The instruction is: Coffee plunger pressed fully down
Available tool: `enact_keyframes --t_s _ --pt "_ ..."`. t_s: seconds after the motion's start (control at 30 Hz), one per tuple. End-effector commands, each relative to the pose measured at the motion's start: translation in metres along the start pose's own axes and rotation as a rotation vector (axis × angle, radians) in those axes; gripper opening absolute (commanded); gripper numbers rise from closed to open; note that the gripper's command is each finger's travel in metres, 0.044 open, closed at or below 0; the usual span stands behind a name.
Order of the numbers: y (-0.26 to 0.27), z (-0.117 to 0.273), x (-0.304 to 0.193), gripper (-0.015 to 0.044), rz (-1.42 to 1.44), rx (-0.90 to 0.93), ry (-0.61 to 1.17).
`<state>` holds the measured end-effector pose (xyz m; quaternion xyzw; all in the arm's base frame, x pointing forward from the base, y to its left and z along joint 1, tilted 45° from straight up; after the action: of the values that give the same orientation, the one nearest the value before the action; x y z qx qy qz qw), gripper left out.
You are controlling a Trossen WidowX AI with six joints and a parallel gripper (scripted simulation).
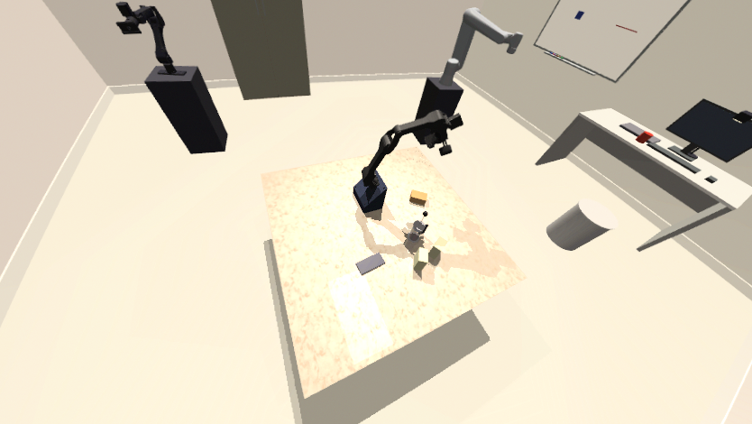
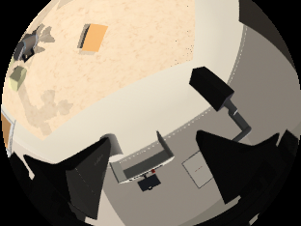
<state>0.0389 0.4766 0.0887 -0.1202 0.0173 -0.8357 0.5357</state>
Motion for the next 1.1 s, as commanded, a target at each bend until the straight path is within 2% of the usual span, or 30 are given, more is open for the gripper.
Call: enact_keyframes --t_s 0.0,0.13,0.33,0.5,0.63,0.83,1.07 --pt "0.001 0.000 0.000 0.0426 -0.017 0.004 0.006" --pt "0.020 0.004 -0.003 0.0440 -0.254 0.044 0.092" --pt "0.072 0.016 0.000 0.0440 -0.901 0.069 0.367" --pt "0.116 0.024 0.015 0.0440 -1.455 -0.019 0.633" --pt "0.149 0.030 0.033 0.0440 -1.869 -0.168 0.853" --pt "0.180 0.033 0.058 0.0440 -2.269 -0.414 1.085" --pt "0.210 0.034 0.098 0.0440 -2.672 -0.855 1.351"
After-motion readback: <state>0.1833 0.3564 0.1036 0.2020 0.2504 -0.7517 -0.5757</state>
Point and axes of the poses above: the point midway between the two fingers, 35 mm back from their tips, its own z axis back along the fingers, its own y axis across the jaws, x = y × z, the point moved 9 cm from there along z, back along the fingers, and after that the axes turned 13 degrees about -z, right-handed, at the moved point
